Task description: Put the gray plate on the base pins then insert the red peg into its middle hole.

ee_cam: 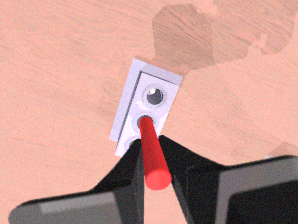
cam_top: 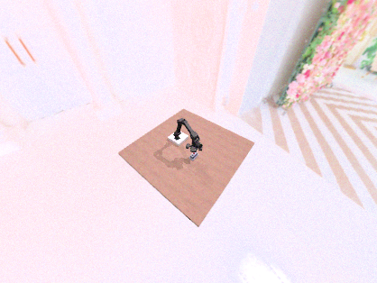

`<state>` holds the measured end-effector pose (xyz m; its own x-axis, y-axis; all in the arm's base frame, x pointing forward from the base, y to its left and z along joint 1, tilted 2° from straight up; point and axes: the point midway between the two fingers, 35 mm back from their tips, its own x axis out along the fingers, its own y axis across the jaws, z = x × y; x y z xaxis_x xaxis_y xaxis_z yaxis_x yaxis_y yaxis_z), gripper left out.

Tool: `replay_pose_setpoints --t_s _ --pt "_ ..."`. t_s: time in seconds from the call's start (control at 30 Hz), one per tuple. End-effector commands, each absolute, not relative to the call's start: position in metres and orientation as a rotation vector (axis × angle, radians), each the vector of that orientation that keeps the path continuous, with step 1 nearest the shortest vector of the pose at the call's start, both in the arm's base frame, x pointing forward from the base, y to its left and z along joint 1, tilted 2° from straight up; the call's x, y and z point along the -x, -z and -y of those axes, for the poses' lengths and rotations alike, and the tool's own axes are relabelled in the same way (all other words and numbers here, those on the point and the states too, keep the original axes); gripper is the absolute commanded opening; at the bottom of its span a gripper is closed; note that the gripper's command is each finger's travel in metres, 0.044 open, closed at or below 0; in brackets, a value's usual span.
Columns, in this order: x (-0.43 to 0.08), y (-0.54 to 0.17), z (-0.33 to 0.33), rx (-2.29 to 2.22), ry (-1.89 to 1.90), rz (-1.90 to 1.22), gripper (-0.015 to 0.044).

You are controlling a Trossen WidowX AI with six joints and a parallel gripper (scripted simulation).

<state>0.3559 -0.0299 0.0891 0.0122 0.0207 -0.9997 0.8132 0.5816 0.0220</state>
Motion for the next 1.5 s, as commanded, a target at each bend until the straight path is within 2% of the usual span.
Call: replay_pose_setpoints --t_s 0.0,1.17,1.37,1.47 --pt "-0.3557 -0.0882 0.0302 -0.757 0.722 -1.44 0.0" --pt "-0.3556 -0.0871 0.03 -0.76 0.721 -1.439 0.0" --pt "-0.3556 -0.0871 0.03 -0.76 0.721 -1.439 0.015" --pt "-0.3556 -0.0871 0.03 -0.76 0.721 -1.439 0.015"
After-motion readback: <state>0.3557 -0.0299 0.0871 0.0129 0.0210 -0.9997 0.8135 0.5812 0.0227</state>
